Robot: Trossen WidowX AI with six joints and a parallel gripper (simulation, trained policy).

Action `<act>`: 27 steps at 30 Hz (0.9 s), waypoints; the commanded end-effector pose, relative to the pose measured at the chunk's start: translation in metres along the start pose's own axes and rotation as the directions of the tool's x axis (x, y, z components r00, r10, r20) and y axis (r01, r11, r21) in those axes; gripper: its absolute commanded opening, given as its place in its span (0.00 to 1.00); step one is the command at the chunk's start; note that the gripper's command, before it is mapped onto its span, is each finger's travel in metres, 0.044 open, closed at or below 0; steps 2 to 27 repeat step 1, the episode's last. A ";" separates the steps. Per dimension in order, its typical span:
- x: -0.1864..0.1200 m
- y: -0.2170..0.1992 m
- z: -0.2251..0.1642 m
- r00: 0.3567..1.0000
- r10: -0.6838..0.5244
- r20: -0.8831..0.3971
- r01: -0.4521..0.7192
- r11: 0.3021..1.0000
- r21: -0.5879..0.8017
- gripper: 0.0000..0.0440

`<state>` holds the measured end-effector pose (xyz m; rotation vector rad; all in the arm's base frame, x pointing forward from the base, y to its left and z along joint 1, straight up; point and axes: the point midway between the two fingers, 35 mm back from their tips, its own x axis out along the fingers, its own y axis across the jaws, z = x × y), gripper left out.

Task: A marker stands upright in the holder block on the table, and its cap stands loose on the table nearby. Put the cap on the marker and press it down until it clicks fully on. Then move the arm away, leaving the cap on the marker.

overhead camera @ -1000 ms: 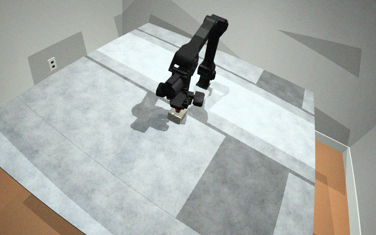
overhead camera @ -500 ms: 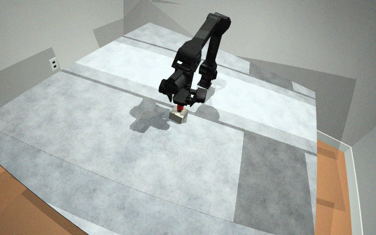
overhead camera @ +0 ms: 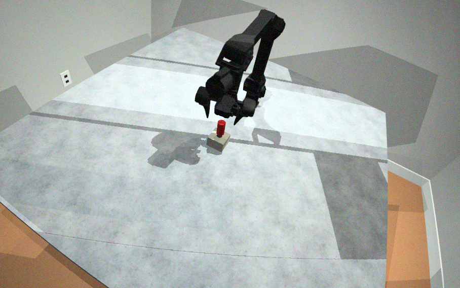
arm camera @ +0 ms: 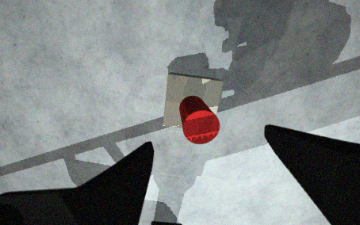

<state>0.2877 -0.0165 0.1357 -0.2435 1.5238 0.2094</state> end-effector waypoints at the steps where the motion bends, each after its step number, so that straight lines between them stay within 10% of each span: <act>1: -0.011 -0.001 0.001 1.000 -0.005 0.027 0.006 1.000 -0.014 1.00; 27: -0.011 -0.001 0.001 1.000 -0.005 0.027 0.006 1.000 -0.014 1.00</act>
